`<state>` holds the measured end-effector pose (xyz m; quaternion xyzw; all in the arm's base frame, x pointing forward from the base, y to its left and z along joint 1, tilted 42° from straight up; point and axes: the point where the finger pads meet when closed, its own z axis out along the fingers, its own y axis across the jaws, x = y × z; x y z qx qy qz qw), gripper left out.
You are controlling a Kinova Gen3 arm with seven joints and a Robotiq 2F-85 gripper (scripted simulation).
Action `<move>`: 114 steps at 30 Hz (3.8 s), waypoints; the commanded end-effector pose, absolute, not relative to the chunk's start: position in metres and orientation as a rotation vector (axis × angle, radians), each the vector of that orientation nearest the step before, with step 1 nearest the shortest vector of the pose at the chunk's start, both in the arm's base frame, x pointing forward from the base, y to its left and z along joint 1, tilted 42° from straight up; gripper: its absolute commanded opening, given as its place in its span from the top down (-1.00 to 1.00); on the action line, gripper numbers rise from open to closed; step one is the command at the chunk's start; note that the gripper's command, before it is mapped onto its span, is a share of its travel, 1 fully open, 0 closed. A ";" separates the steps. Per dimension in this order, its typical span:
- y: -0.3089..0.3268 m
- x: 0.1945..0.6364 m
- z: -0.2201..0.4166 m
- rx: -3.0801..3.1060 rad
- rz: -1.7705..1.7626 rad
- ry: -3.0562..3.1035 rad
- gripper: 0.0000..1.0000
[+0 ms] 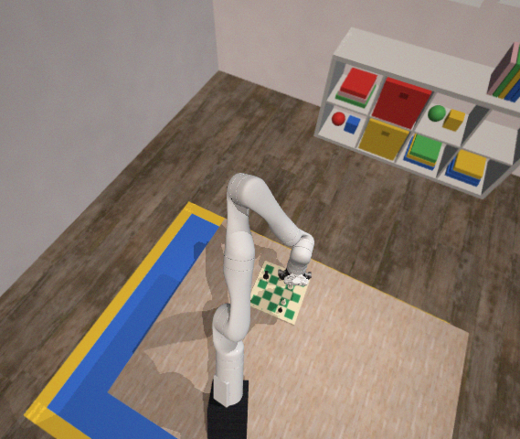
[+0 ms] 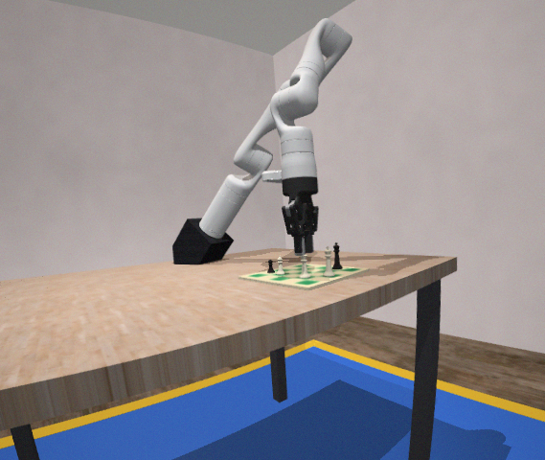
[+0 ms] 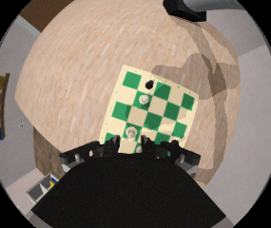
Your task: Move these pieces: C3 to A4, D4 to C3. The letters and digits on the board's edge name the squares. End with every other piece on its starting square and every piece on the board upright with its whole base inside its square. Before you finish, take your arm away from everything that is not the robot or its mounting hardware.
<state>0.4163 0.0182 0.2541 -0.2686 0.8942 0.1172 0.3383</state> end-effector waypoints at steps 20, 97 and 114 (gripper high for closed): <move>0.029 0.428 0.231 -0.703 0.313 2.338 0.18; 0.027 0.425 0.236 -0.703 0.313 2.338 1.00; 0.007 0.399 0.273 -0.703 0.313 2.338 1.00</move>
